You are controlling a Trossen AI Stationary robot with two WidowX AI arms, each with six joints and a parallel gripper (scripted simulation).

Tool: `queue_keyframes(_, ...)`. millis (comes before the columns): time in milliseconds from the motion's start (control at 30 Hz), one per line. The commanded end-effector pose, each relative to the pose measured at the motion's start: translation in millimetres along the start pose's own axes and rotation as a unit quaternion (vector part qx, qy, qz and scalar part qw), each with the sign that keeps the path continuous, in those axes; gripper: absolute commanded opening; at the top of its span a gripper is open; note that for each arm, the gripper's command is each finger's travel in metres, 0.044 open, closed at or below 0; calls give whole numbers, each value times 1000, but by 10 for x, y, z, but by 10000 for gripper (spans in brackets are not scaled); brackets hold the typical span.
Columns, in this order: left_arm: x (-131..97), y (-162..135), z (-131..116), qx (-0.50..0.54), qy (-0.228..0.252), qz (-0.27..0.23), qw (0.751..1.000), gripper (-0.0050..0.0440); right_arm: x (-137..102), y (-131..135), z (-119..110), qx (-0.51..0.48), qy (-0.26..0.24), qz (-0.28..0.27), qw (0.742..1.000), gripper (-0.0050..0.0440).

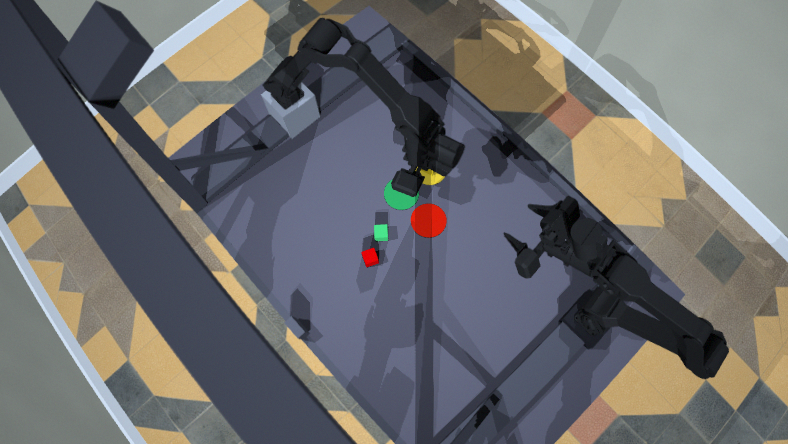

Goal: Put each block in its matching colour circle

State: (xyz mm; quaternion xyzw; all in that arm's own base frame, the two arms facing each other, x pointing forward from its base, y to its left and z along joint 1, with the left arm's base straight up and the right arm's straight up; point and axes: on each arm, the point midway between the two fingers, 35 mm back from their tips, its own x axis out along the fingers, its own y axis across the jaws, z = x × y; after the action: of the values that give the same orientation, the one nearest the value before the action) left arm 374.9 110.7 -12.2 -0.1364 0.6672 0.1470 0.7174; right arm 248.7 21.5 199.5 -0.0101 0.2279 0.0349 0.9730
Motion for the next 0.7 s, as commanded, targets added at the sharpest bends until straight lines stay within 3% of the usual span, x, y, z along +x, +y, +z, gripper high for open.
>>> queue_keyframes(0,-19,-383,2,-51,-2,2,999,265,14,169,60,-25,-12,46,999,400)
queue_keyframes(667,140,-1685,-248,-234,29,0,972,265,30,598,-16,-75,-13,158,984,400)
